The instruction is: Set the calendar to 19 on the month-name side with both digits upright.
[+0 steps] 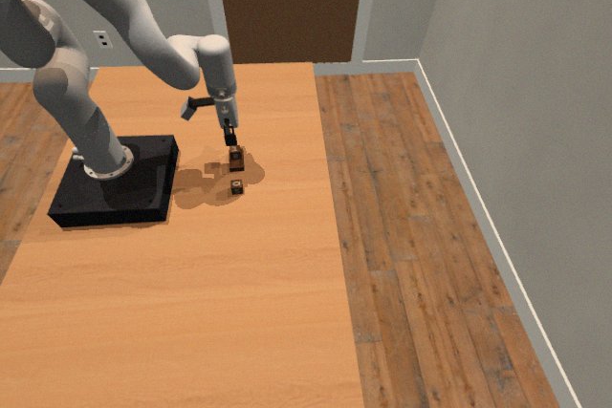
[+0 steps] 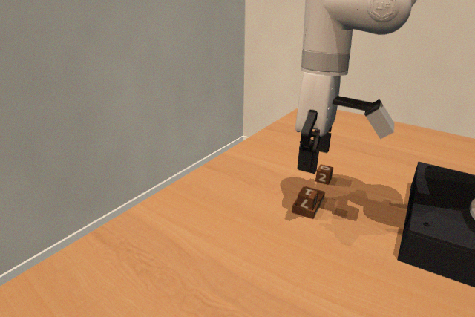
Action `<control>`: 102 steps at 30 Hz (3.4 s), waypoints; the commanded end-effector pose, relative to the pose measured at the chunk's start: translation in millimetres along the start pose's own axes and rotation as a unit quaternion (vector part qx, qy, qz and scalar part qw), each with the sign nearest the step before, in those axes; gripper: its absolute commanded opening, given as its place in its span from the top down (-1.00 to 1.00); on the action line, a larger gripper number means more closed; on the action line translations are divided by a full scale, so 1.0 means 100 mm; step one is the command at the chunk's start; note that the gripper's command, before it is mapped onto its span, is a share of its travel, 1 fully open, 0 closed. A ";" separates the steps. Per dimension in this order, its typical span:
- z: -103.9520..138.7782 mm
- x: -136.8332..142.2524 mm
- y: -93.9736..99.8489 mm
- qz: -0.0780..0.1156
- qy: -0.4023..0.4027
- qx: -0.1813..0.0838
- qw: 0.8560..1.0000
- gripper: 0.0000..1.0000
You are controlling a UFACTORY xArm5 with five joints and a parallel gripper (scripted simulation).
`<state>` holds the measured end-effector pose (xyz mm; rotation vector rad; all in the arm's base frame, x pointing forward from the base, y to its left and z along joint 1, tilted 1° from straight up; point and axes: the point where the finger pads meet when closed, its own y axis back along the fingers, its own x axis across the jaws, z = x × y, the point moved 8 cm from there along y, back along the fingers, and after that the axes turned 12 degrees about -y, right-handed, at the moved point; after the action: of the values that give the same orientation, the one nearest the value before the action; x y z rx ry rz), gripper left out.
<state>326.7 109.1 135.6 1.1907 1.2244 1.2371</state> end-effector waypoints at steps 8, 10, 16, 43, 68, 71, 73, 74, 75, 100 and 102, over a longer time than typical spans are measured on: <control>0.01 0.01 0.01 0.000 -0.005 -0.002 1.000 0.01; 0.01 0.01 0.01 0.000 -0.005 -0.002 1.000 0.01; 0.01 0.01 0.01 0.000 -0.005 -0.002 1.000 0.01; 0.01 0.01 0.00 0.000 -0.005 -0.001 1.000 0.01; 0.01 0.01 -0.27 0.000 -0.005 -0.001 1.000 0.01; 0.01 0.01 -0.31 0.000 -0.005 -0.001 1.000 0.01; 0.01 0.01 -0.31 0.000 -0.005 -0.001 1.000 0.01; 0.01 0.01 -0.33 0.000 -0.005 -0.001 1.000 0.01; 0.01 0.01 -0.34 0.000 -0.005 -0.001 1.000 0.01; 0.01 0.02 -0.50 0.000 -0.005 -0.001 1.000 0.01; 0.01 0.02 -0.51 0.000 -0.005 -0.001 1.000 0.01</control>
<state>326.9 110.5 84.4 1.1962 1.2170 1.2288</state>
